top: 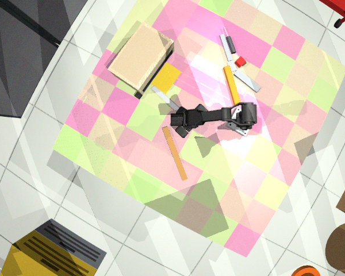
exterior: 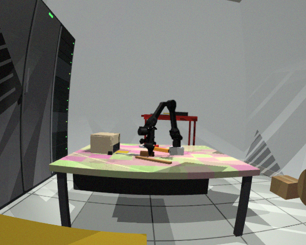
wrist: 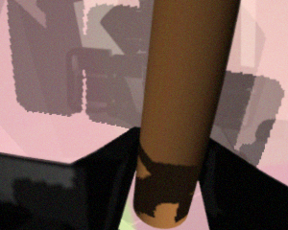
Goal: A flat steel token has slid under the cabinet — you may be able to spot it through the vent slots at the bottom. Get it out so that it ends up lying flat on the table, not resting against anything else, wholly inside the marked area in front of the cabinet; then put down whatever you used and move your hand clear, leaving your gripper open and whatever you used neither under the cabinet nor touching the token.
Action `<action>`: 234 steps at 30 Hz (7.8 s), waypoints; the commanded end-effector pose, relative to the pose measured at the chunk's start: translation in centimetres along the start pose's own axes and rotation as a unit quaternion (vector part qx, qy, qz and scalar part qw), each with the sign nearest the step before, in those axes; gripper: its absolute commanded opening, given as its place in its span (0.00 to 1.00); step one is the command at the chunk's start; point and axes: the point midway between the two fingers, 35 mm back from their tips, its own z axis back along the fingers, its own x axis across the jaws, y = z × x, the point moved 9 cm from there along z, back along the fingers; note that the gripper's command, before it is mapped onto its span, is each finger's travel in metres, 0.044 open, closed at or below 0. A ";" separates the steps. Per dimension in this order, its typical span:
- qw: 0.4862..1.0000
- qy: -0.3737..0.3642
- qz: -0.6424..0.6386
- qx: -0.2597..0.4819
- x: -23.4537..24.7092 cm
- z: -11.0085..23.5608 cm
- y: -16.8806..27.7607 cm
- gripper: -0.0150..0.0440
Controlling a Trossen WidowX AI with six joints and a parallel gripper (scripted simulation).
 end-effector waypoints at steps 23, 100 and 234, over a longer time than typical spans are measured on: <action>1.000 -0.001 0.000 -0.002 0.1 0.1 -3.2 0.25; 1.000 -0.001 0.000 -0.006 0.4 0.3 -12.6 0.25; 1.000 0.001 0.000 -0.007 -3.9 0.2 -16.2 0.25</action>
